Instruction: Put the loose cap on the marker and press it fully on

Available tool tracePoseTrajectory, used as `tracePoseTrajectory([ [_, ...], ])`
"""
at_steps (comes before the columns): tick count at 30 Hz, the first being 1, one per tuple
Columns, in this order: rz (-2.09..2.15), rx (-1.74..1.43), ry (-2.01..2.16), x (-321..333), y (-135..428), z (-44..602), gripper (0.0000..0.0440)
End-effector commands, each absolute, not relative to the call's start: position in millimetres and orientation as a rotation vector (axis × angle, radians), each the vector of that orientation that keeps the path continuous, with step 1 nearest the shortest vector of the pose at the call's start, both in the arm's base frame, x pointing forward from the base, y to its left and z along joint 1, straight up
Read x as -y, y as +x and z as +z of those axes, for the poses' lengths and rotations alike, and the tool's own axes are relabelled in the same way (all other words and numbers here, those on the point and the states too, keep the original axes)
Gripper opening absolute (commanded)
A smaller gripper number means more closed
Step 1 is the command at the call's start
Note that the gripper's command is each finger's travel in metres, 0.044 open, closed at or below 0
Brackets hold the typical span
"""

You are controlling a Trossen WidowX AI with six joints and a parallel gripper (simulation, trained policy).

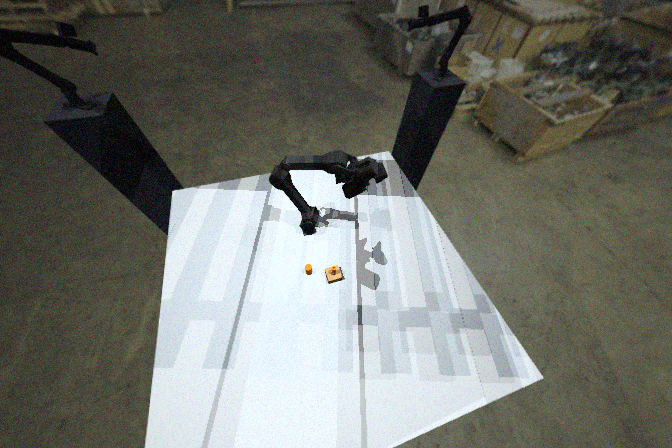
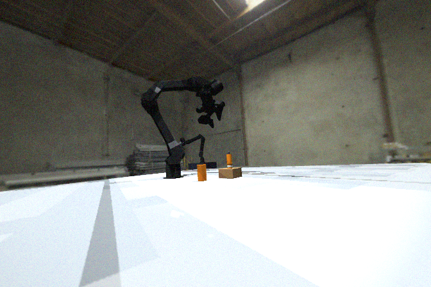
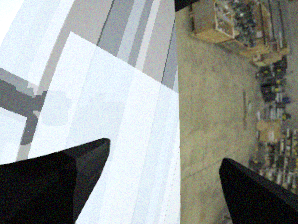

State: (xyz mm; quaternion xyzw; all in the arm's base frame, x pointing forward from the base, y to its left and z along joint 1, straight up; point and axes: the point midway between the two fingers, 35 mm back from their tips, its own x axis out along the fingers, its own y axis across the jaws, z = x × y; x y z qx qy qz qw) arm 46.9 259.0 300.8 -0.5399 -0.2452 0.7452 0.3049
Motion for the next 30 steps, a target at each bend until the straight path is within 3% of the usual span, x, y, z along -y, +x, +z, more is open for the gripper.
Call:
tracePoseTrajectory([
  [1, 1.967, 0.608, -1.450, -253.4, 57.8, 296.1, 0.0328],
  [30, 1.898, 0.322, -1.575, -205.7, 128.2, 268.8, 0.0327],
])
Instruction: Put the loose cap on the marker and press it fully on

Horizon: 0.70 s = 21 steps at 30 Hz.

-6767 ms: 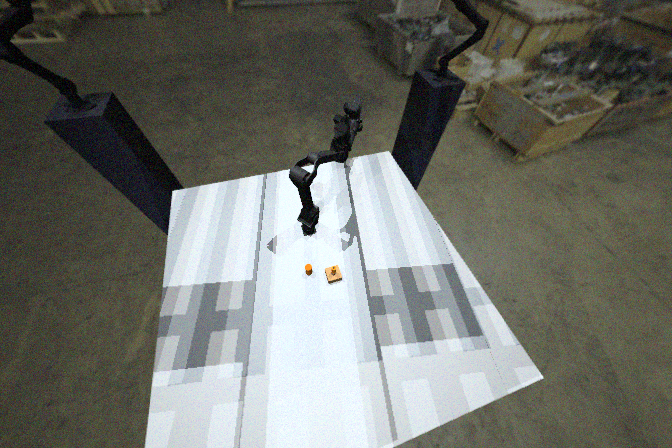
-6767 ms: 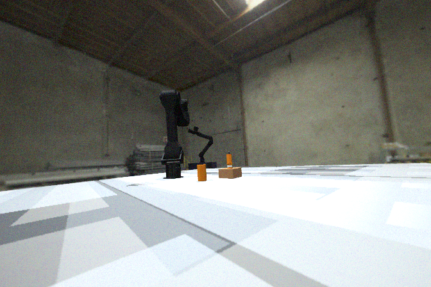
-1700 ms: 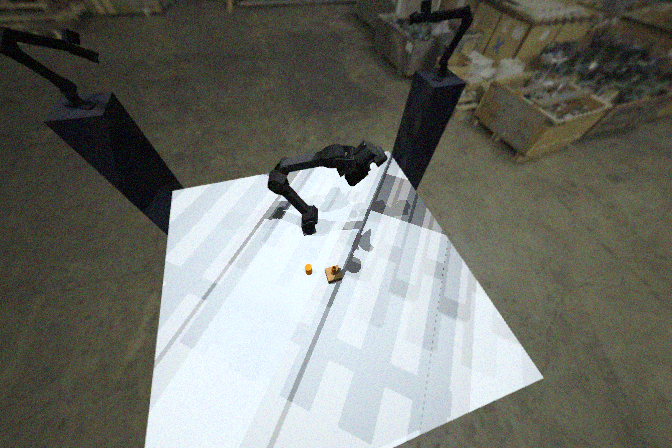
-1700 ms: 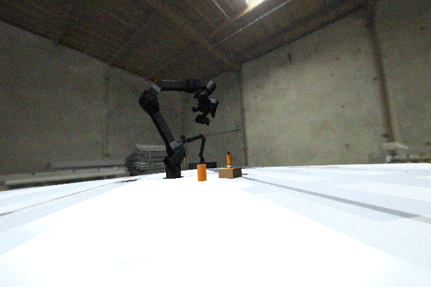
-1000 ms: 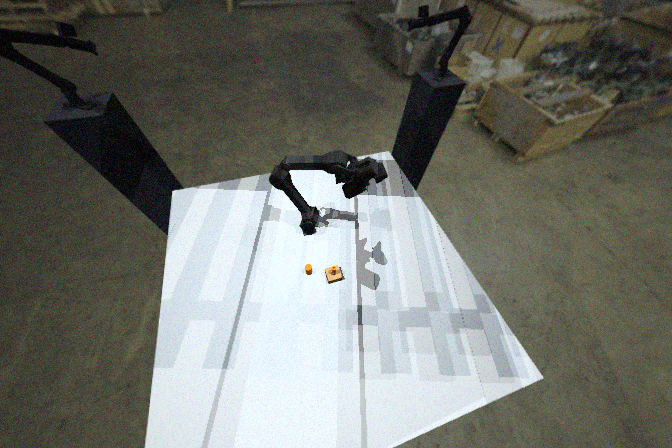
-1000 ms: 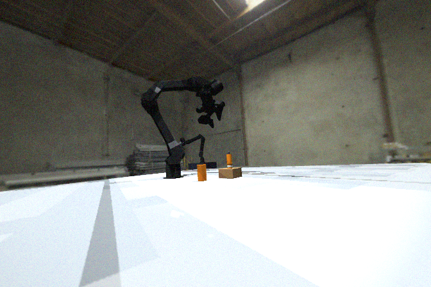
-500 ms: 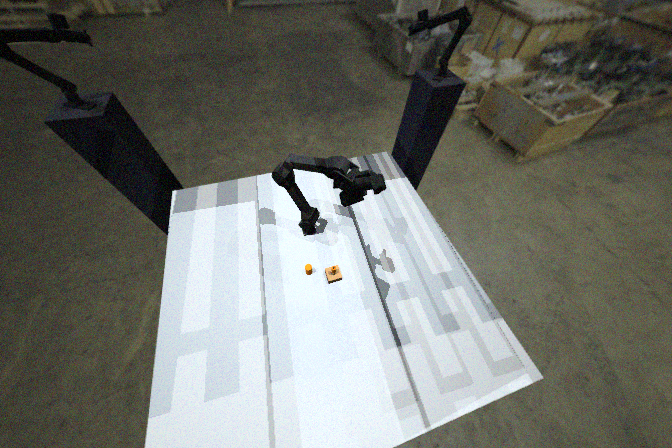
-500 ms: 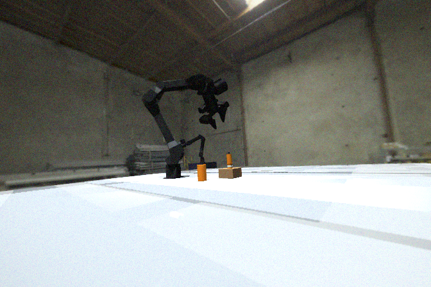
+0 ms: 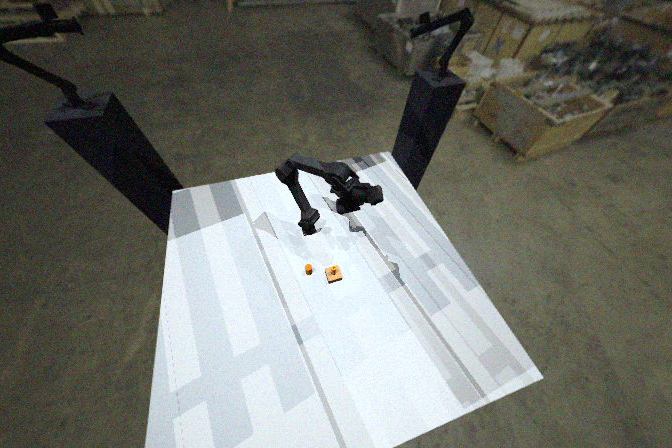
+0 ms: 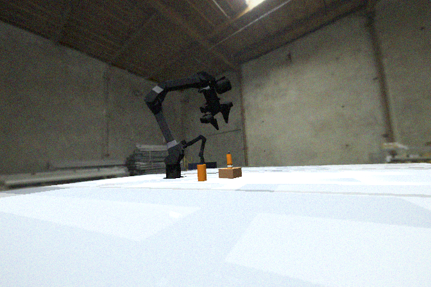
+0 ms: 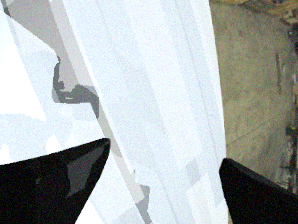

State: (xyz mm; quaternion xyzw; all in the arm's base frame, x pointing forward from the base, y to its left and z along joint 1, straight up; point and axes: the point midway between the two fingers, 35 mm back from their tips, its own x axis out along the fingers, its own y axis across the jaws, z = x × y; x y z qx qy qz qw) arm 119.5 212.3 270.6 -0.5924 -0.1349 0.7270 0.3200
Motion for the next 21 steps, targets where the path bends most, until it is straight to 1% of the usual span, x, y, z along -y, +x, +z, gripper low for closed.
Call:
tracePoseTrajectory([
  [1, 1.896, 0.312, -1.579, -203.8, 130.4, 268.0, 0.0327],
  [21, 1.848, 0.126, -1.634, -162.0, 171.8, 255.5, 0.0326],
])
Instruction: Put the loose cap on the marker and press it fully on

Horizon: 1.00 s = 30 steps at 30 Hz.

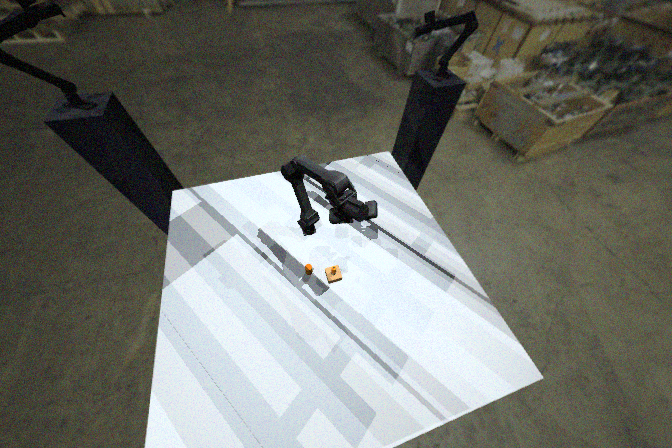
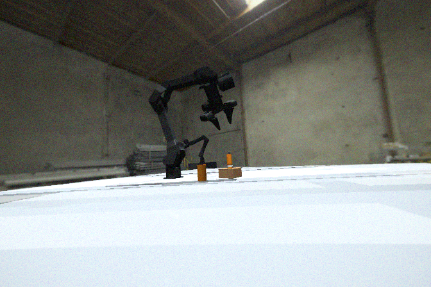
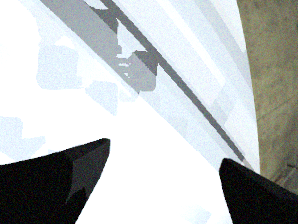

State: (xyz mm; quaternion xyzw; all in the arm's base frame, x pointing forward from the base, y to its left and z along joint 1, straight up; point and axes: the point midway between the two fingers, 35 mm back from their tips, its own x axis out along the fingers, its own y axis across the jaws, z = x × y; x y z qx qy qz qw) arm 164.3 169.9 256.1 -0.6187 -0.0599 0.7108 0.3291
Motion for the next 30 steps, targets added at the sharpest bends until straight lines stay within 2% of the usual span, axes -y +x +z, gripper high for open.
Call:
tracePoseTrajectory([
  [1, 1.846, 0.117, -1.637, -159.7, 173.6, 254.9, 0.0326],
  [30, 1.805, -0.157, -1.676, -88.6, 219.1, 237.6, 0.0324],
])
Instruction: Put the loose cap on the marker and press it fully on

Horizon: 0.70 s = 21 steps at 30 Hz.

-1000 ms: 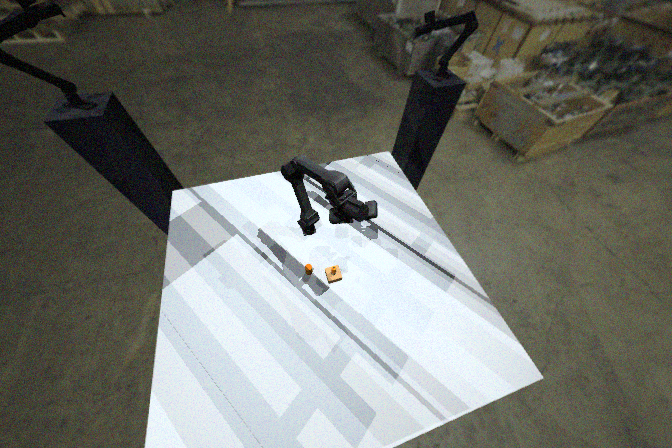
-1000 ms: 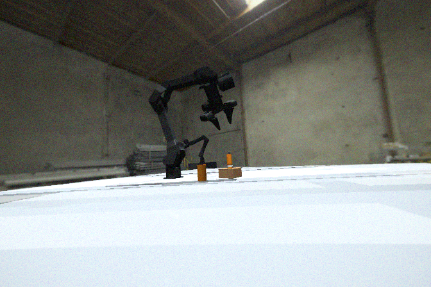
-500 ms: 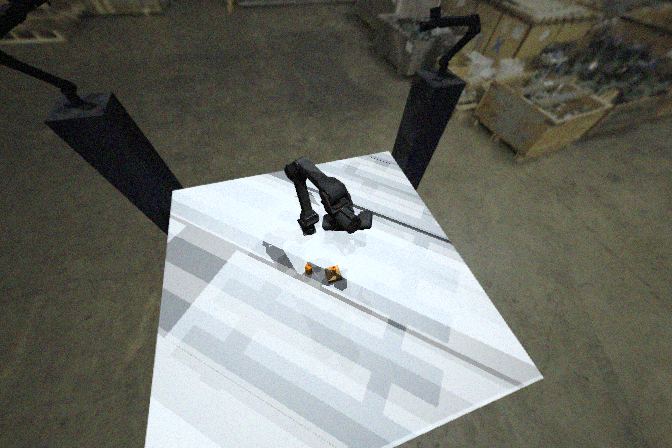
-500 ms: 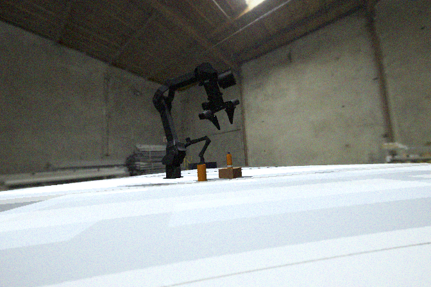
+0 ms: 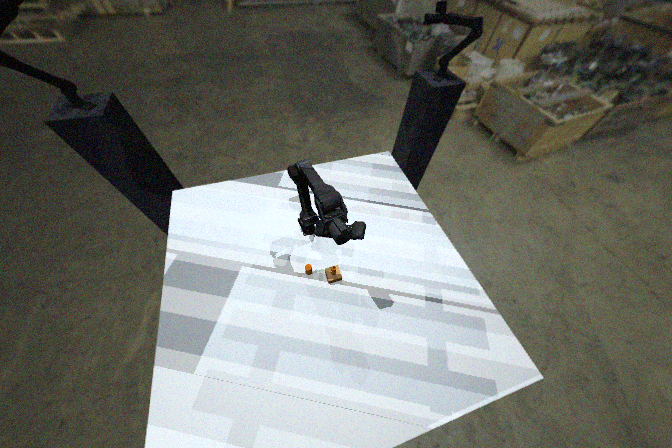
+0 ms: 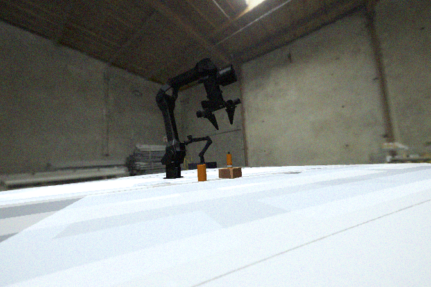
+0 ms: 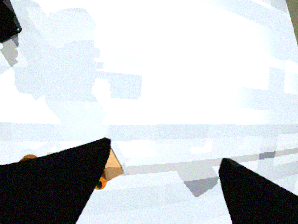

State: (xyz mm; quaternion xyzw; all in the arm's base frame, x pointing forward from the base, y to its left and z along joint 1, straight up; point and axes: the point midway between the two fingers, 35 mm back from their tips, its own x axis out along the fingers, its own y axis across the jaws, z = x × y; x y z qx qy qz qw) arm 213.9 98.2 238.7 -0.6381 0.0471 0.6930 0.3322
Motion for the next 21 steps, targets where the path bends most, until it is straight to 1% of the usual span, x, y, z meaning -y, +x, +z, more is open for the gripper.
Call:
tracePoseTrajectory([
  [1, 1.805, -0.167, -1.677, -86.0, 220.3, 236.9, 0.0324],
  [21, 1.794, -0.351, -1.687, -34.3, 243.8, 219.8, 0.0322],
])
